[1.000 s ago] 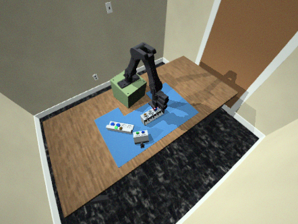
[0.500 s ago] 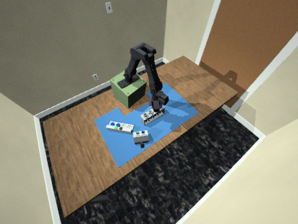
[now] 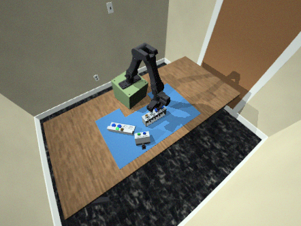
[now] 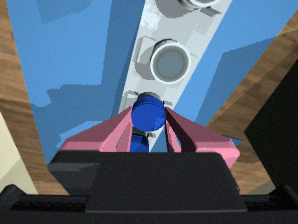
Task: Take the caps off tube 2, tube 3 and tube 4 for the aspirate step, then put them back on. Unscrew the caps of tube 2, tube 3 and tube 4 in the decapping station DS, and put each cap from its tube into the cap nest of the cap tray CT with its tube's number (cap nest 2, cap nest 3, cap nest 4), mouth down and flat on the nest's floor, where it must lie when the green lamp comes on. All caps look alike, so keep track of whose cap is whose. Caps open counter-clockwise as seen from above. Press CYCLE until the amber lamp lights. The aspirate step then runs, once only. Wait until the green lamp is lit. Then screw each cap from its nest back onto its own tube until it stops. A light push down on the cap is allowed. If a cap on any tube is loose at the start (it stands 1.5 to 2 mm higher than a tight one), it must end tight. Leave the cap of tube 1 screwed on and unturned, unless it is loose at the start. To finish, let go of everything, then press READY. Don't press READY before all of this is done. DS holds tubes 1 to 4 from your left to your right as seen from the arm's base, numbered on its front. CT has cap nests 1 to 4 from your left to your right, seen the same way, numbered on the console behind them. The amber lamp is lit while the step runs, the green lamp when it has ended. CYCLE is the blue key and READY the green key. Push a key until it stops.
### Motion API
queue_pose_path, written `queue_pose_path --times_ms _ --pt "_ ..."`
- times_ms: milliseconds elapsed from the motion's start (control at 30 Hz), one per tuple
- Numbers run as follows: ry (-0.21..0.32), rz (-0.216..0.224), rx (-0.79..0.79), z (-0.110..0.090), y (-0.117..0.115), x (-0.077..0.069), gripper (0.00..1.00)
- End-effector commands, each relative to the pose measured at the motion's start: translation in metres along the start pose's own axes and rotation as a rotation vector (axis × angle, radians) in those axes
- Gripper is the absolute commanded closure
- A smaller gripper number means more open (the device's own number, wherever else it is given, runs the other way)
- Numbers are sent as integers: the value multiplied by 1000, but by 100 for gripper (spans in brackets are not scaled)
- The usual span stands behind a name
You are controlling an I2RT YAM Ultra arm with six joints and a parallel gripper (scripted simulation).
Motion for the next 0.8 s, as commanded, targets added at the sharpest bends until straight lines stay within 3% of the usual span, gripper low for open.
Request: queue_pose_path --times_ms 0,67,300,333,733,767 --pt "0 17 206 0 3 -3 100" --pt "1 17 296 0 3 -3 100" --pt "1 17 296 0 3 -3 100" --pt "1 17 296 0 3 -3 51" --pt "1 17 296 0 3 -3 51" --pt "0 17 213 0 3 -3 51"
Point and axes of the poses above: the point where the finger pads meet when closed, its own x axis out along the fingers, its own y axis across the jaws, z = x × y, the point moved 7 cm from there along -x, back along the fingers, and after that the axes turned 5 degrees about x, right-handed, at the moved point
